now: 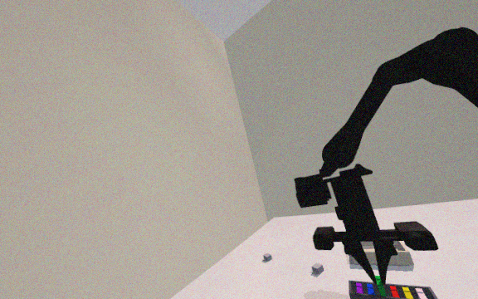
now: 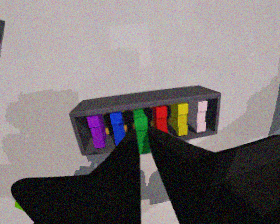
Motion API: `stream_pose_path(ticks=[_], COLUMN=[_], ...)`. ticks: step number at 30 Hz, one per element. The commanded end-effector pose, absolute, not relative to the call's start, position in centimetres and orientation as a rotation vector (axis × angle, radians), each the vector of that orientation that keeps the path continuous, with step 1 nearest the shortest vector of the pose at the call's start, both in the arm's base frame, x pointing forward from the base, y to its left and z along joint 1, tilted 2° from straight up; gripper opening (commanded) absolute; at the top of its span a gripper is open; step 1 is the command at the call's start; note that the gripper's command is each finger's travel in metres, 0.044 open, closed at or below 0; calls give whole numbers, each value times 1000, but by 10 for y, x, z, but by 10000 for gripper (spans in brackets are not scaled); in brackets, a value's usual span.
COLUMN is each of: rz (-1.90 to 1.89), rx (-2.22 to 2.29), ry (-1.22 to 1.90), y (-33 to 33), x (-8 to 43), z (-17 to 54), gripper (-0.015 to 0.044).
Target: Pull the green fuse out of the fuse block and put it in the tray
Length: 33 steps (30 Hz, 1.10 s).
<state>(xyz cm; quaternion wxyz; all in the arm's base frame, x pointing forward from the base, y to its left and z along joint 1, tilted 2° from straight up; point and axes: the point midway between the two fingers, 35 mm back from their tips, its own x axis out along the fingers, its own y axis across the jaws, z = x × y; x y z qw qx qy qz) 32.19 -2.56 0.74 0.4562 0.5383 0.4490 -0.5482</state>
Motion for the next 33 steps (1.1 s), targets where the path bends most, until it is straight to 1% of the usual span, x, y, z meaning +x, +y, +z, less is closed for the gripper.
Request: stream_pose_path(ticks=[1, 33], rz=[-1350, -1350], rx=[1330, 1332], ry=[1106, 1107], y=[-25, -25], x=[323, 322], z=[10, 26], gripper=[0, 0])
